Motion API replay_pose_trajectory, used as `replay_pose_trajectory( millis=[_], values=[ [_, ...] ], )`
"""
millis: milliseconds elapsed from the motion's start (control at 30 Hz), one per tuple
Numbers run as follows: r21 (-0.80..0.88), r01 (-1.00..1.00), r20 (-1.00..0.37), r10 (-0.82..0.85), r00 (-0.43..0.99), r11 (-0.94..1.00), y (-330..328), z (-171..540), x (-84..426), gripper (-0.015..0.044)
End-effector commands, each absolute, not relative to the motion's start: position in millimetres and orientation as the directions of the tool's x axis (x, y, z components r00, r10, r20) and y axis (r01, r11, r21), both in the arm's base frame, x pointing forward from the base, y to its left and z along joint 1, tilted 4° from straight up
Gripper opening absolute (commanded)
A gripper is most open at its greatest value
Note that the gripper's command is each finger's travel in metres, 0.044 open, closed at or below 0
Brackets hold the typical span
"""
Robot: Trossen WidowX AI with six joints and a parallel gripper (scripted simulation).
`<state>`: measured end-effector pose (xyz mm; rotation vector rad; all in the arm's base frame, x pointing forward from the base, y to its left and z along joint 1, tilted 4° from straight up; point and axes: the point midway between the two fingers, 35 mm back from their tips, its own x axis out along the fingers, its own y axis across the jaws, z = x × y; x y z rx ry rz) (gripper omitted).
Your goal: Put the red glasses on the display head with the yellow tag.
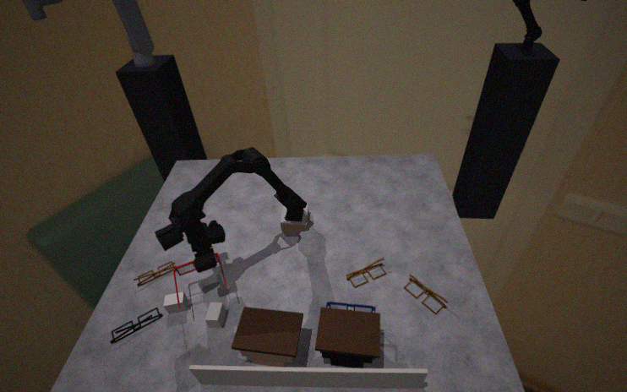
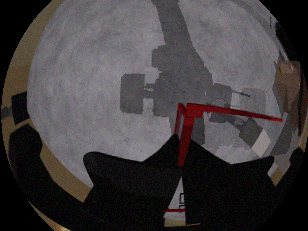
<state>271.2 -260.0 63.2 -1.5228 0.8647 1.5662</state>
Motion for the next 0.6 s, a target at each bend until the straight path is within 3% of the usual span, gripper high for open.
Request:
replay_pose_trajectory(
  millis=[0,233,567],
  values=[
    [-0.047,-0.88,-0.998,0.05,0.027,-0.473,-262,91,271,0.0],
    [-0.048,-0.875,-0.998,0.05,0.027,-0.482,-254,103,273,0.0],
    [-0.053,-0.824,-0.998,0.052,0.028,-0.563,-193,112,291,0.0]
  ],
)
